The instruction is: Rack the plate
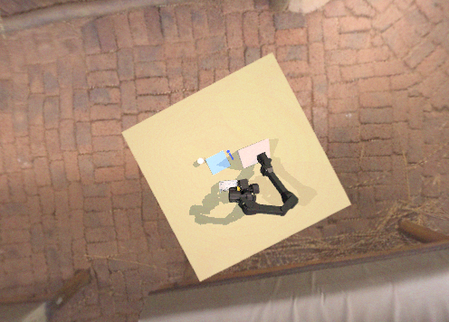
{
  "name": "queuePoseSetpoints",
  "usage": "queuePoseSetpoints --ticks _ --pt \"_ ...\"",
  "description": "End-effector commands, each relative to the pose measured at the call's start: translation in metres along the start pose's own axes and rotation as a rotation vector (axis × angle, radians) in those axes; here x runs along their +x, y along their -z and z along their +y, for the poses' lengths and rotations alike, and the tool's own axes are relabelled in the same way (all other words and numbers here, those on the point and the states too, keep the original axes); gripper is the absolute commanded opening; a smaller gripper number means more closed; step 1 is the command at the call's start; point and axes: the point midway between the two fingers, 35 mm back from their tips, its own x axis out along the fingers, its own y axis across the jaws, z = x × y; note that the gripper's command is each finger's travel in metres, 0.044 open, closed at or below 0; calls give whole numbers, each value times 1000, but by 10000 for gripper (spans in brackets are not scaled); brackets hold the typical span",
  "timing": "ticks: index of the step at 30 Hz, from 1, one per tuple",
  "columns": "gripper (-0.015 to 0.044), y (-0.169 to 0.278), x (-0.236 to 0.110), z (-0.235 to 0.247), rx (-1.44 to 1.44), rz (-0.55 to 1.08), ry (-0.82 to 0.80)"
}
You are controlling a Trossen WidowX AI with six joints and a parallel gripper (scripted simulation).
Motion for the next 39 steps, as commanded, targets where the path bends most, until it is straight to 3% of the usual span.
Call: queuePoseSetpoints --ticks 1,20,39 --pt "0 -7 12 -5 -51 -77 23" --pt "0 -37 52 -7 -385 -488 24" --pt "0 -47 72 8 -699 -827 -122"
